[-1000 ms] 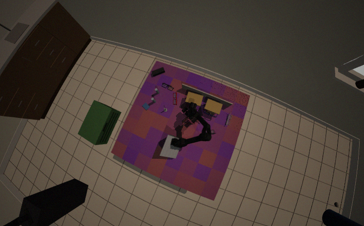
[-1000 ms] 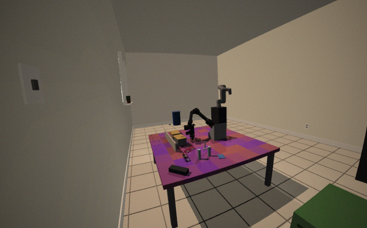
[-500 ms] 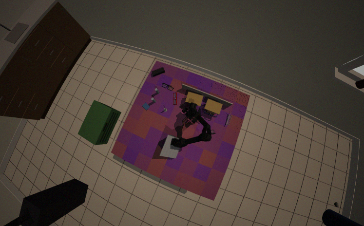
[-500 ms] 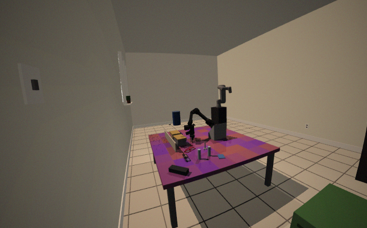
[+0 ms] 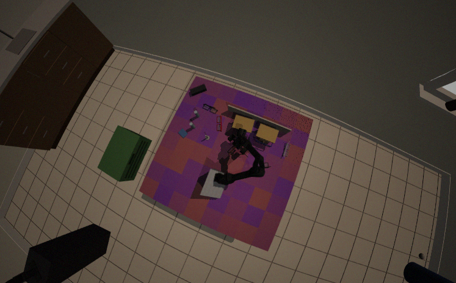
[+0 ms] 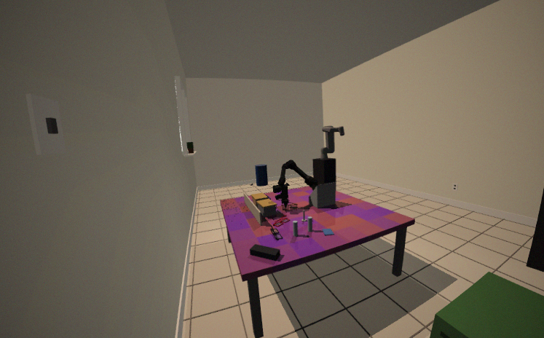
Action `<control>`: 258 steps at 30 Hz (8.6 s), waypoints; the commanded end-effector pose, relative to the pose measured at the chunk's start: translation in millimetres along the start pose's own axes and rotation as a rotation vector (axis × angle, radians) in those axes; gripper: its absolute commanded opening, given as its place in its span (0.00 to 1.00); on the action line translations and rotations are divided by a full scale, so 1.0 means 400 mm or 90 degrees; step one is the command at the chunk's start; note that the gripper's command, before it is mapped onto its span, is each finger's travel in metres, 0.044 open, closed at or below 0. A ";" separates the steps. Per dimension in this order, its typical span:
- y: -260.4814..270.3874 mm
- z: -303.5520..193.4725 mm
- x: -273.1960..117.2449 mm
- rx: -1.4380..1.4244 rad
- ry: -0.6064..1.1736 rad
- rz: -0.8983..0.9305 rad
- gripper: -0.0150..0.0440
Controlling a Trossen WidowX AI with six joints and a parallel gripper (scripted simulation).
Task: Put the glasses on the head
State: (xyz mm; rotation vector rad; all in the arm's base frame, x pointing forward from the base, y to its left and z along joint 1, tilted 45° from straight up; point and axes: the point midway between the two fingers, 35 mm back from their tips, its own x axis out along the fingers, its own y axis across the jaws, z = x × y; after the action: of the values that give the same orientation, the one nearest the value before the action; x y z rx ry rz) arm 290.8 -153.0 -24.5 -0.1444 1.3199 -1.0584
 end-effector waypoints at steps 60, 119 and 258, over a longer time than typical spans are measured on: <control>0.343 -0.129 -0.268 0.652 0.010 0.017 0.25; 0.468 -0.237 -0.103 1.003 0.004 0.010 0.25; 0.090 -0.009 -0.255 1.319 0.297 -0.084 0.25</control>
State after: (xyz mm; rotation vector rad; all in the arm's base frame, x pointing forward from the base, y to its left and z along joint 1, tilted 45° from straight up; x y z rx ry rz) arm 325.8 -46.8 9.6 1.5190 0.0577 -2.0718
